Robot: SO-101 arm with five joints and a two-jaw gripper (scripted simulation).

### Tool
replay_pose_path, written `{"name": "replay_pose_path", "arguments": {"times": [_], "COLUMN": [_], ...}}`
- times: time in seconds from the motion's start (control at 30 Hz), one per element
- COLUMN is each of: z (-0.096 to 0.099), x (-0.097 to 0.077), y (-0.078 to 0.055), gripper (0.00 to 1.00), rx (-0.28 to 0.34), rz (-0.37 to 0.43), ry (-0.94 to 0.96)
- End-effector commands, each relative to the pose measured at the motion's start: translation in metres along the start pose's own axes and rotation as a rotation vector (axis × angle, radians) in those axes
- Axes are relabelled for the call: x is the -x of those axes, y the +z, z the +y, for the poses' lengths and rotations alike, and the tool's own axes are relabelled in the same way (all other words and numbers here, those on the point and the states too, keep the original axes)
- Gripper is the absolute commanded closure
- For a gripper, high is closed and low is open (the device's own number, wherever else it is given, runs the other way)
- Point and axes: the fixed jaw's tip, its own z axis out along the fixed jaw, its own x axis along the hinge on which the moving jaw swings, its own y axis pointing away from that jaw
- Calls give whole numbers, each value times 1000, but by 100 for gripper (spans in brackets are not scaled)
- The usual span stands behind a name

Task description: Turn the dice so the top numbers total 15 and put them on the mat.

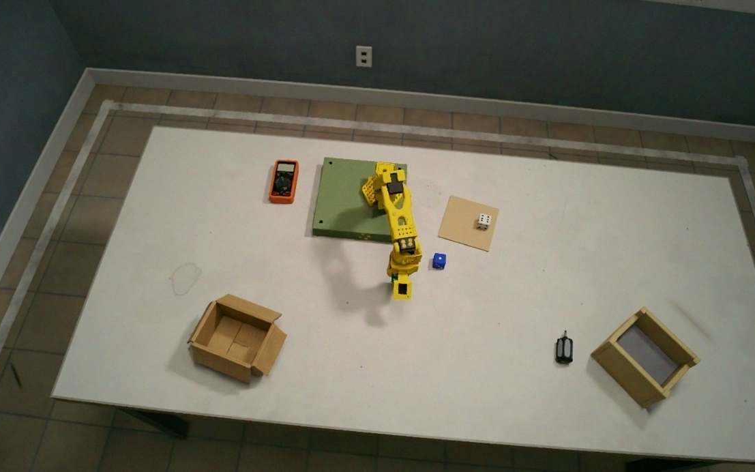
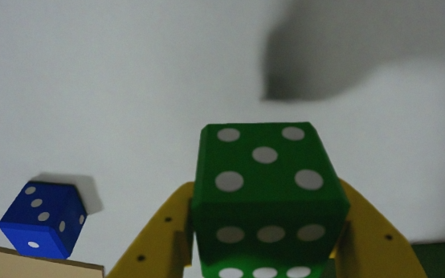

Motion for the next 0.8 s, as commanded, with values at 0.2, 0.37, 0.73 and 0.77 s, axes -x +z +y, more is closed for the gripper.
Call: {"name": "replay_pose_path", "arguments": {"times": [0.2,0.37,0.73,0.77], "z": [7,18,62,67], "x": [1,-2,-22,-25], "y": [-1,-1,-1,-1], "gripper": [100,100,100,100], "rx": [4,2,-4,-5], "rz": [-16,-16,-18,-18], "ry": [-20,-65,-268,-292]}}
